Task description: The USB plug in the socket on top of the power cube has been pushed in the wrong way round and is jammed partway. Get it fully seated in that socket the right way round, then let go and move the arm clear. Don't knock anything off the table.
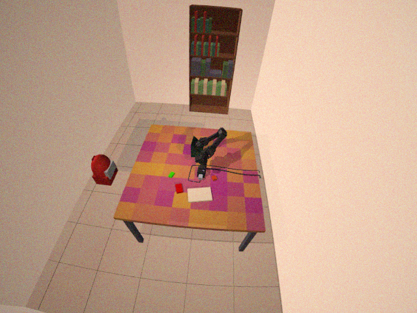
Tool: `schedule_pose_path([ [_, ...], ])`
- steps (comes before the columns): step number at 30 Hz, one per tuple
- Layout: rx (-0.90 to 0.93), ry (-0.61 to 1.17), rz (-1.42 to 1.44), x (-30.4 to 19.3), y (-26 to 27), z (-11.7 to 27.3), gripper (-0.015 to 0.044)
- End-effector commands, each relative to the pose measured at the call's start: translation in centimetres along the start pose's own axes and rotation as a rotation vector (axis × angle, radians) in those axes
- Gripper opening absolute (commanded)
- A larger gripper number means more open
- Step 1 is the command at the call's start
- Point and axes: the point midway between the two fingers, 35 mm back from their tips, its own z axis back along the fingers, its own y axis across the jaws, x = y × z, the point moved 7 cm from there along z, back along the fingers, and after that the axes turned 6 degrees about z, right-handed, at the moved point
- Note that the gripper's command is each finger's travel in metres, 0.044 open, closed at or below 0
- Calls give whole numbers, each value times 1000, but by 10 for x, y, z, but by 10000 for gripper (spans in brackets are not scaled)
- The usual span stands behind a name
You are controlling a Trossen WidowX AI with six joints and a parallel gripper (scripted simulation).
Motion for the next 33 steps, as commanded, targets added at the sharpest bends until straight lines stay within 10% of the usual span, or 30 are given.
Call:
schedule_pose_path([
  [1,0,5,-7,0,-1,-1,0],
  [33,0,5,-7,0,-1,-5,0],
])
